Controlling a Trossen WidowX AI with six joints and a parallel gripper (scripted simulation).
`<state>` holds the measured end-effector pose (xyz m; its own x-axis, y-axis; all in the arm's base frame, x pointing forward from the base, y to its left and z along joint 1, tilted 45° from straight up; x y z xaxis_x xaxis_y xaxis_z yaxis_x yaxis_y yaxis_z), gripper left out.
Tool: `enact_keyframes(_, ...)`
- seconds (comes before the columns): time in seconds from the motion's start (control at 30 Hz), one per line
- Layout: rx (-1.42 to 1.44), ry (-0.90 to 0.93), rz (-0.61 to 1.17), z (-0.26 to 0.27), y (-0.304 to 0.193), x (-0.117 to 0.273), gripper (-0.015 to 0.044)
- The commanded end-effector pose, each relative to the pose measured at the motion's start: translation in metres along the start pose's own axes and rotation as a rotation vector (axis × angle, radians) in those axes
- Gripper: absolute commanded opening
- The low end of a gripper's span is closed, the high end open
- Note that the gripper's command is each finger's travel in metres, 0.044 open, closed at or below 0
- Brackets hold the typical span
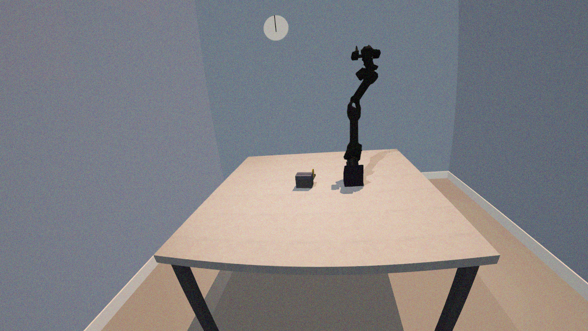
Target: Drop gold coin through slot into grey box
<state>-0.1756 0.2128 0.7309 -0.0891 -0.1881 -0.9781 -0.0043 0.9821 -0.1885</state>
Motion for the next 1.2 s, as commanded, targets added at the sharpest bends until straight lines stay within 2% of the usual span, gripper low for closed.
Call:
enact_keyframes(0.0,0.006,-0.001,-0.002,0.000,0.001,0.000,0.0374)
enact_keyframes(0.13,0.142,-0.028,-0.048,0.004,0.020,0.001,0.0269)
enact_keyframes(0.27,0.406,-0.094,-0.148,0.010,0.062,0.006,0.0164)
enact_keyframes(0.53,0.987,-0.273,-0.374,0.050,0.155,0.029,0.0161)
enact_keyframes(0.8,1.504,-0.511,-0.635,0.124,0.235,0.074,0.0161)
enact_keyframes(1.0,1.783,-0.698,-0.818,0.185,0.271,0.112,0.0161)
enact_keyframes(1.17,2.054,-0.960,-0.996,0.247,0.292,0.154,0.0161)
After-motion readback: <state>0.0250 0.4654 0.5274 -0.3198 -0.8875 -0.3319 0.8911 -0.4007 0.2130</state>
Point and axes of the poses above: the point midway between the two fingers, 35 mm back from their tips, its own x axis back along the fingers, its own z axis across the jaws, y = z × x, the point moved 1 cm from there along x, back along the fingers, and after that the axes turned 10 degrees about x, right-handed, at the moved point
